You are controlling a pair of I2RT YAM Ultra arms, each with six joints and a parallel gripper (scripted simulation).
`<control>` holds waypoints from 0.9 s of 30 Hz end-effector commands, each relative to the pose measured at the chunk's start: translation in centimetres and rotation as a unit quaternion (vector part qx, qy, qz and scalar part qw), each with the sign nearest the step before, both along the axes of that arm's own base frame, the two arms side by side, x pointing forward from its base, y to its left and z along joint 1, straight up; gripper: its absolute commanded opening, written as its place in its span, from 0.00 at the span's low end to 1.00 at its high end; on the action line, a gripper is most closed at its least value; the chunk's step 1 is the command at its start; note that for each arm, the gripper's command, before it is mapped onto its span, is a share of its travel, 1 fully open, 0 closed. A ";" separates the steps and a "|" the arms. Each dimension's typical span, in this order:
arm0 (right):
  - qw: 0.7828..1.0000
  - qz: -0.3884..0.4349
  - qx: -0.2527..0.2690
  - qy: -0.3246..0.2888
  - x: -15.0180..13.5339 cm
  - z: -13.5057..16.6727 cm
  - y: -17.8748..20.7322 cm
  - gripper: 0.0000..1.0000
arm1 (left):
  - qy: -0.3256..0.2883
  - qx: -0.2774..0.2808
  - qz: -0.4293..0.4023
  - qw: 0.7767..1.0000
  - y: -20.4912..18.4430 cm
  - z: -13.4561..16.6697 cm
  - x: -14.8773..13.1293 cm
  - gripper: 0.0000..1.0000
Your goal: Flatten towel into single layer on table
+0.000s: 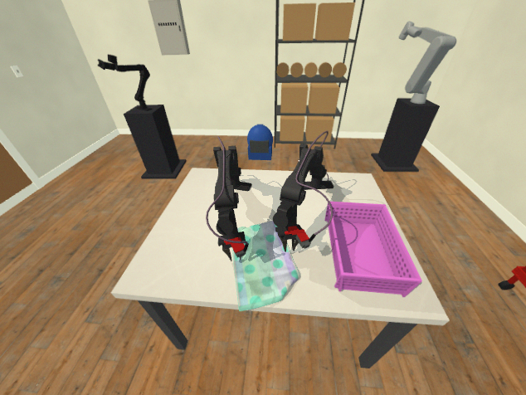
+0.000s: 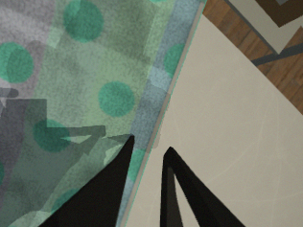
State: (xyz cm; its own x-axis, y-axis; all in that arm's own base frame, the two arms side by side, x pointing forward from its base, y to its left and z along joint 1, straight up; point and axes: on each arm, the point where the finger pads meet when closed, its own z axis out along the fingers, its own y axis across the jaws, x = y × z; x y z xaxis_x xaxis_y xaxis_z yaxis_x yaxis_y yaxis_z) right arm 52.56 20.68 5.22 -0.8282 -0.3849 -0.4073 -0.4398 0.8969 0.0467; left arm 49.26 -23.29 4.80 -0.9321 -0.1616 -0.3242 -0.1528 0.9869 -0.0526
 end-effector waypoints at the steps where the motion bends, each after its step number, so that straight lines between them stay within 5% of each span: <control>1: 1.000 0.003 0.001 0.010 -0.5 -1.9 0.6 0.34 | -0.012 -0.004 0.003 1.000 0.0 0.5 0.0 0.34; 6: 1.000 0.001 -0.001 0.013 -0.2 -4.1 -0.9 0.34 | -0.002 0.008 0.002 1.000 0.2 -3.7 0.1 0.34; 13: 1.000 0.008 0.005 -0.003 -0.1 -3.0 0.1 0.34 | -0.009 0.006 0.002 1.000 0.1 -3.8 0.3 0.34; 14: 1.000 0.003 0.000 0.011 -0.6 -5.0 0.3 0.34 | -0.008 0.004 0.002 1.000 0.2 -3.9 0.2 0.34; 27: 1.000 0.001 0.000 0.008 -0.5 -5.5 0.4 0.34 | -0.005 -0.006 0.000 1.000 -0.2 -3.6 -0.1 0.34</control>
State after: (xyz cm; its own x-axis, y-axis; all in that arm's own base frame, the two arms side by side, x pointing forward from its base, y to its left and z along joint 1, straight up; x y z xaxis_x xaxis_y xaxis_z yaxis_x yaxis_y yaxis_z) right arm 52.69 20.74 1.12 -0.8256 -0.3838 -0.4136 -0.4407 0.8963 0.0481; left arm 49.29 -23.17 1.08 -0.9308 -0.1619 -0.3279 -0.1552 0.9868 -0.0465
